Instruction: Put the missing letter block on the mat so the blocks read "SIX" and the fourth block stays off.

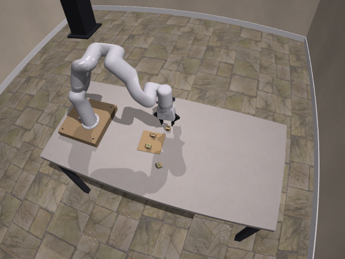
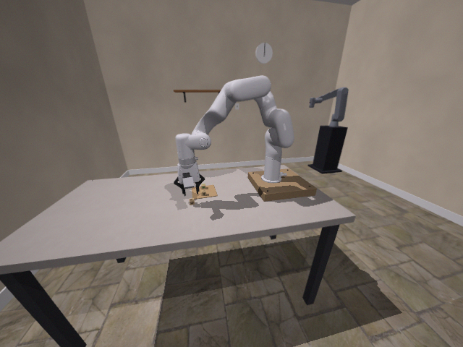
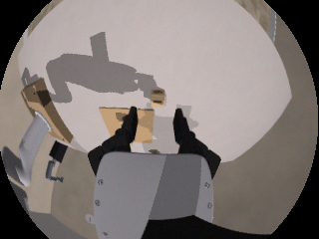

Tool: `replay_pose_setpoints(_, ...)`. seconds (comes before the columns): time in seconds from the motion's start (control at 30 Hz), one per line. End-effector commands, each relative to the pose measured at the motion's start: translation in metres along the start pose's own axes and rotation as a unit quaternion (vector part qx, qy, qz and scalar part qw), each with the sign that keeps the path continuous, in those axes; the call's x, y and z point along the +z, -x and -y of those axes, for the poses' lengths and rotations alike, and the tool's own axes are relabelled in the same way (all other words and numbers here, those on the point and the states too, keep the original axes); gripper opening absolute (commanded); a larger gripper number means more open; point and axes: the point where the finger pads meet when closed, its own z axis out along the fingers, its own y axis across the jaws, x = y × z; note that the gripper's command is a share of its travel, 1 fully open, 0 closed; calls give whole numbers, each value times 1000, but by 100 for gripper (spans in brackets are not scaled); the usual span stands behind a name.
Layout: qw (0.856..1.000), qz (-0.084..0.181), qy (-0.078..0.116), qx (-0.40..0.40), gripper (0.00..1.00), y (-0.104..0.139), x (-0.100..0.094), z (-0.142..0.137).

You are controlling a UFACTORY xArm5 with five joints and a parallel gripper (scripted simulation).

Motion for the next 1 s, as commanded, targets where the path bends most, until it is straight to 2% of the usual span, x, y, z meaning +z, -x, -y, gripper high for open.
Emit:
replay_pose_setpoints(0.0, 1000, 0, 2, 0, 63, 0, 4, -2)
replay_pose_setpoints(0.53, 1000, 0, 2, 0, 63, 0, 21, -2)
replay_pose_setpoints(0.97, 1000, 0, 2, 0, 63, 0, 25, -2)
